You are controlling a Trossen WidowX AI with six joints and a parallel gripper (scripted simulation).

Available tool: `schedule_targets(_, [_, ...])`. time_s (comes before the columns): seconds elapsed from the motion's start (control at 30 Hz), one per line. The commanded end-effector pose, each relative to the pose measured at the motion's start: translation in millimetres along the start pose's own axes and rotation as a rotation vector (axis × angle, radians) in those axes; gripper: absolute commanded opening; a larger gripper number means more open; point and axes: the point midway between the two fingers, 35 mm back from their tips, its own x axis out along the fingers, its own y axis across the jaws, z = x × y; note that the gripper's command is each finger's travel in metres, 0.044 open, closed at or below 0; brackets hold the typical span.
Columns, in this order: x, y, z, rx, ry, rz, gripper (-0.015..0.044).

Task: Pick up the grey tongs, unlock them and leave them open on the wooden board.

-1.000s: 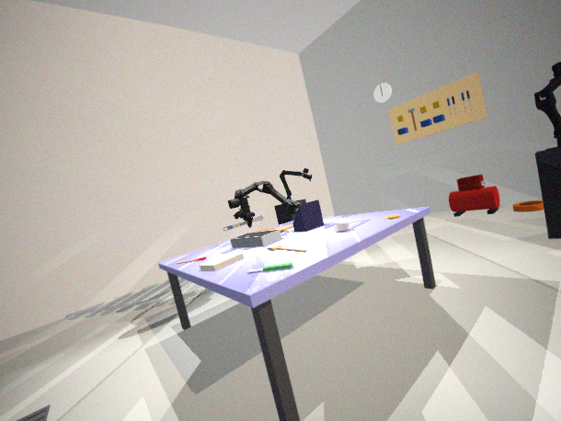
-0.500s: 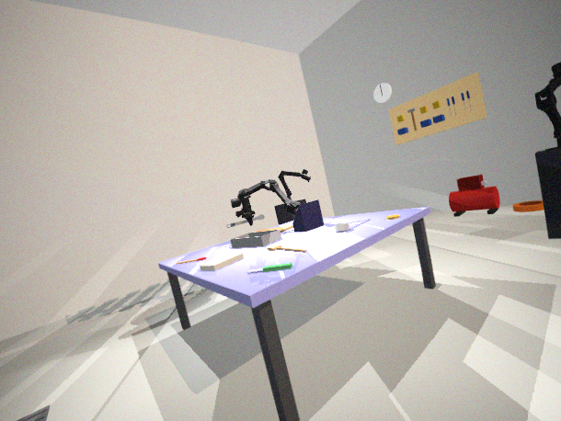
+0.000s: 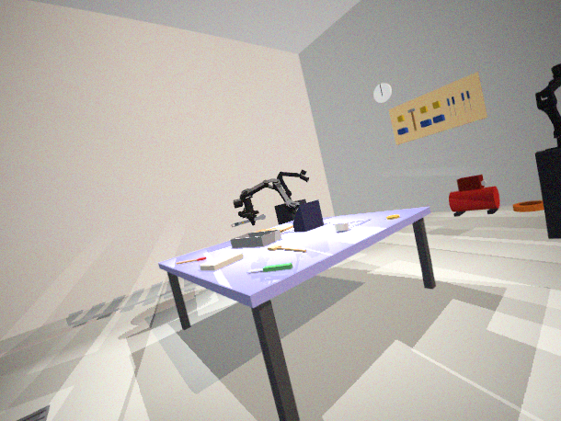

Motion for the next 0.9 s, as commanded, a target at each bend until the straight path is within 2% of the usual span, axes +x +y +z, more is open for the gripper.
schedule_targets(0.0, [0.9,-16.9,1.0,0.081,0.006,0.011,-0.015])
schedule_targets(0.87, [4.5,-123.7,-10.0,0.552,0.02,0.028,-0.015])
